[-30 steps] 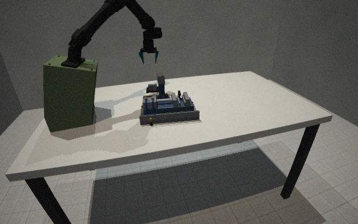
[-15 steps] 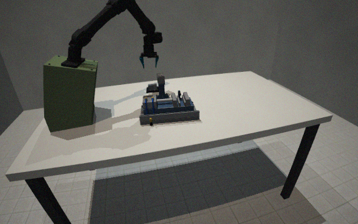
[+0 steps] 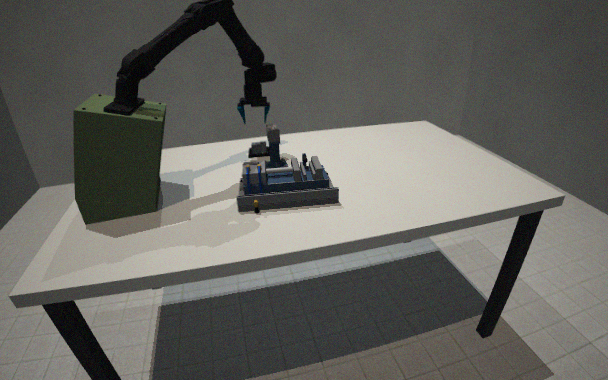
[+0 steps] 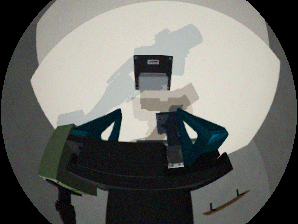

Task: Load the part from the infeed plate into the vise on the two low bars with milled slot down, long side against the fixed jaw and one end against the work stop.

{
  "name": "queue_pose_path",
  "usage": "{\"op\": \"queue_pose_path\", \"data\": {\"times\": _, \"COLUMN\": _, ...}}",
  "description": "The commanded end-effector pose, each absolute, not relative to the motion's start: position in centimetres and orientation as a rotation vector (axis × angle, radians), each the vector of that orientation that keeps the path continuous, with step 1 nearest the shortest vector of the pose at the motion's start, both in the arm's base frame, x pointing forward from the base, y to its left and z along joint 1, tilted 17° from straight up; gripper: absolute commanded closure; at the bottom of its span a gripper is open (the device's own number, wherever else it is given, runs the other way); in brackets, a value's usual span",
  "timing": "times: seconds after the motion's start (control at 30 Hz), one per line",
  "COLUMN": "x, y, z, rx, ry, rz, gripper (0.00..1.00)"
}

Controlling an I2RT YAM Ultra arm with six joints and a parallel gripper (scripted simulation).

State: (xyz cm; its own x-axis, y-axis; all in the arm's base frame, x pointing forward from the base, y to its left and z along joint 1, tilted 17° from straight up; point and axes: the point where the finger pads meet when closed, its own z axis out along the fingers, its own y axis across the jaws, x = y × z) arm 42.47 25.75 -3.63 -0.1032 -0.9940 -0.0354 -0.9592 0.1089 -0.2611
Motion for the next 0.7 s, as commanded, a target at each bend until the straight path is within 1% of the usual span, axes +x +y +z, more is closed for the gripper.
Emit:
{"op": "queue_pose_path", "data": {"times": 0.0, "x": 44.0, "y": 27.0, "z": -3.1, "rx": -1.916, "ry": 2.127, "rz": -0.245, "gripper": 0.19}}
{"op": "queue_pose_path", "data": {"times": 0.2, "x": 44.4, "y": 26.9, "z": -4.0, "rx": -1.912, "ry": 2.128, "rz": -0.246, "gripper": 0.19}}
{"op": "queue_pose_path", "data": {"times": 0.23, "x": 44.9, "y": 27.3, "z": -2.5, "rx": -1.886, "ry": 2.104, "rz": -0.249, "gripper": 0.19}}
{"op": "queue_pose_path", "data": {"times": 0.3, "x": 44.6, "y": 27.0, "z": -4.8, "rx": -1.913, "ry": 2.129, "rz": -0.245, "gripper": 0.19}}
{"op": "queue_pose_path", "data": {"times": 0.67, "x": 45.4, "y": 27.0, "z": -7.4, "rx": -1.913, "ry": 2.129, "rz": -0.246, "gripper": 0.19}}
